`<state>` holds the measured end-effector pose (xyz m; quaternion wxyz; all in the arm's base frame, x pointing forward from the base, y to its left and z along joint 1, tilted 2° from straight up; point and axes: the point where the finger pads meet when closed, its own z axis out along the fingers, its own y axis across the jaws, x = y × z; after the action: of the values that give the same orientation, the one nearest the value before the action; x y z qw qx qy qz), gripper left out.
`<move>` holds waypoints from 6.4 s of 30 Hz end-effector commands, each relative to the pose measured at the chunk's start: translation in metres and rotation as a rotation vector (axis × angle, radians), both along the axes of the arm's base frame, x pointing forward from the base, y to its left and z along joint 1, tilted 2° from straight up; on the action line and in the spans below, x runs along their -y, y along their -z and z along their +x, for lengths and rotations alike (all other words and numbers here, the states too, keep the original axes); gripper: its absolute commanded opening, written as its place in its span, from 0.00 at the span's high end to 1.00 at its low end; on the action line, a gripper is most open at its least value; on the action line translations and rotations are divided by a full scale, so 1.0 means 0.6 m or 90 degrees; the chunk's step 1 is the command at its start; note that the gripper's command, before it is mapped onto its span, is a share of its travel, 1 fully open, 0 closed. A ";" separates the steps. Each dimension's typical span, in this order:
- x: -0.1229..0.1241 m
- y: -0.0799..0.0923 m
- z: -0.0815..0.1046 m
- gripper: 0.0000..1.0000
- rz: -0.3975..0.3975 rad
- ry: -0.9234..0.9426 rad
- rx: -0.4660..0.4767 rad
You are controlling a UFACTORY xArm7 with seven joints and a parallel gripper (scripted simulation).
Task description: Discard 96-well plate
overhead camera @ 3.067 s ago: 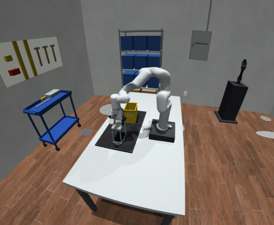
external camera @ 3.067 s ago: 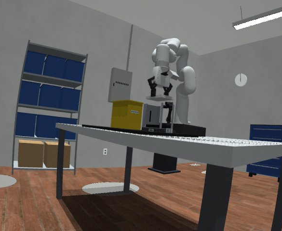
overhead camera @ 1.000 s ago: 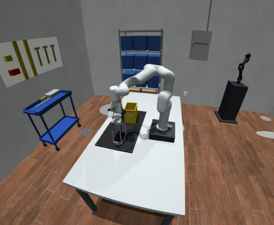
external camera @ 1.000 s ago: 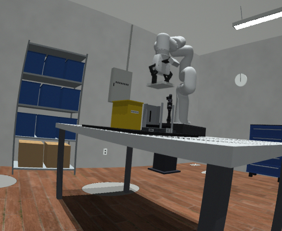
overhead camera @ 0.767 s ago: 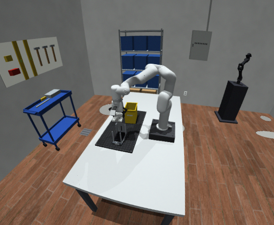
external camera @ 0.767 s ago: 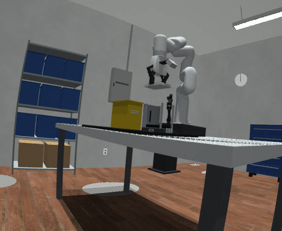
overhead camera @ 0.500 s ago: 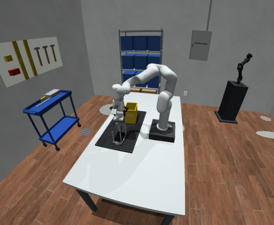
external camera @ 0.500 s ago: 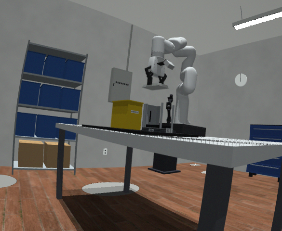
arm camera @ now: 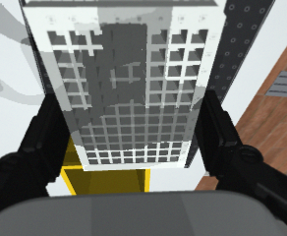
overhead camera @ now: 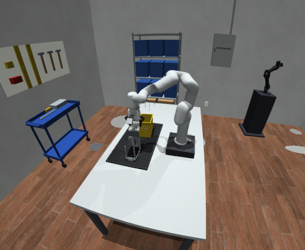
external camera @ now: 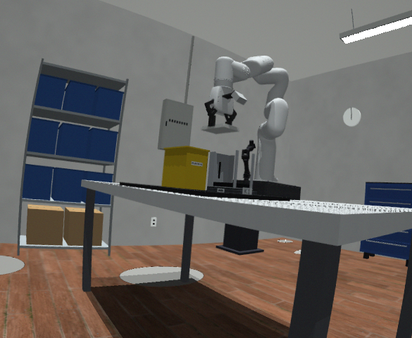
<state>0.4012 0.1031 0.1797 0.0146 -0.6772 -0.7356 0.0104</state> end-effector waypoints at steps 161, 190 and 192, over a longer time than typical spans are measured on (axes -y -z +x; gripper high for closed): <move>0.427 0.053 -0.037 1.00 -0.001 0.000 0.003; 0.427 0.060 -0.037 1.00 -0.001 0.000 0.003; 0.427 0.060 -0.037 1.00 -0.001 0.000 0.003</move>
<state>0.3777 -0.1524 0.1425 0.0147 -0.6773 -0.7355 0.0100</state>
